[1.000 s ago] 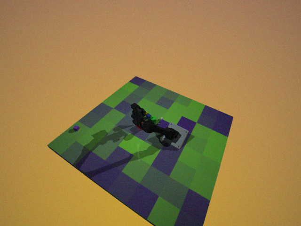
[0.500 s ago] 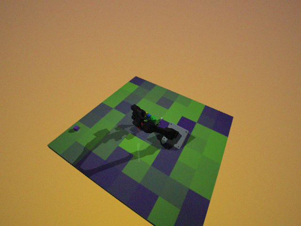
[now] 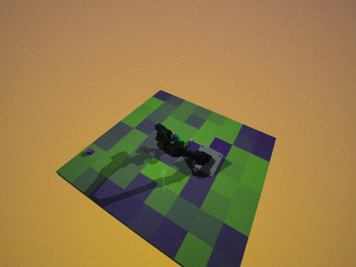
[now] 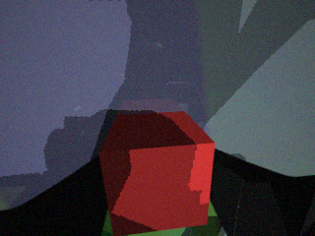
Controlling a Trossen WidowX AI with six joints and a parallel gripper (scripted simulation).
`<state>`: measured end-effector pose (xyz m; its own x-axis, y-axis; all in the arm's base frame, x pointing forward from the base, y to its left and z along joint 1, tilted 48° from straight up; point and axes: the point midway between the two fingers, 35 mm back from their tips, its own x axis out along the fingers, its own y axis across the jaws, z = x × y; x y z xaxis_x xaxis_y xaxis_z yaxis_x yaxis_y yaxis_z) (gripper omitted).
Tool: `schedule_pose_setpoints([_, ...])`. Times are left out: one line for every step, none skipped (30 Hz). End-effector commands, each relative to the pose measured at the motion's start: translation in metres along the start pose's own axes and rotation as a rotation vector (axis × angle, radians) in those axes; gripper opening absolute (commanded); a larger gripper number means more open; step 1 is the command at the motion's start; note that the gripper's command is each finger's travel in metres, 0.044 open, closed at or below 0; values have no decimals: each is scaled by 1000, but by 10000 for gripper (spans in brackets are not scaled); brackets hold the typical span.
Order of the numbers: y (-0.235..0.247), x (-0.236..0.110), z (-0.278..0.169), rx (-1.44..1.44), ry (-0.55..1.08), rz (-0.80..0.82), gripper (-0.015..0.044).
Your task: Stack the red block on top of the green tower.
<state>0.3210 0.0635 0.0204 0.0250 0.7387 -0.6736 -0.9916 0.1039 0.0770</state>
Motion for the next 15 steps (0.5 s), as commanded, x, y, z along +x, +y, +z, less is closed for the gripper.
schedule_pose_setpoints([0,0,1,5,-5,1,190])
schedule_pose_setpoints([0,0,1,5,-5,1,184])
schedule_pose_setpoints([0,0,1,5,-5,1,177])
schedule_pose_setpoints([0,0,1,5,-5,1,170])
schedule_pose_setpoints([0,0,1,5,-5,1,164])
schedule_pose_setpoints([0,0,1,5,-5,1,157])
schedule_pose_setpoints([0,-1,1,5,-5,1,131])
schedule_pose_setpoints([0,-3,0,5,-5,1,105])
schedule_pose_setpoints([0,-6,0,5,-4,1,78])
schedule_pose_setpoints([0,-9,0,5,-4,1,52])
schedule_pose_setpoints([0,-13,0,6,-4,1,26])
schedule_pose_setpoints([0,-18,0,6,-4,0,0])
schedule_pose_setpoints([0,-23,0,6,-3,0,0])
schedule_pose_setpoints([0,-29,0,6,-3,1,0])
schedule_pose_setpoints([0,-35,0,6,-3,1,0])
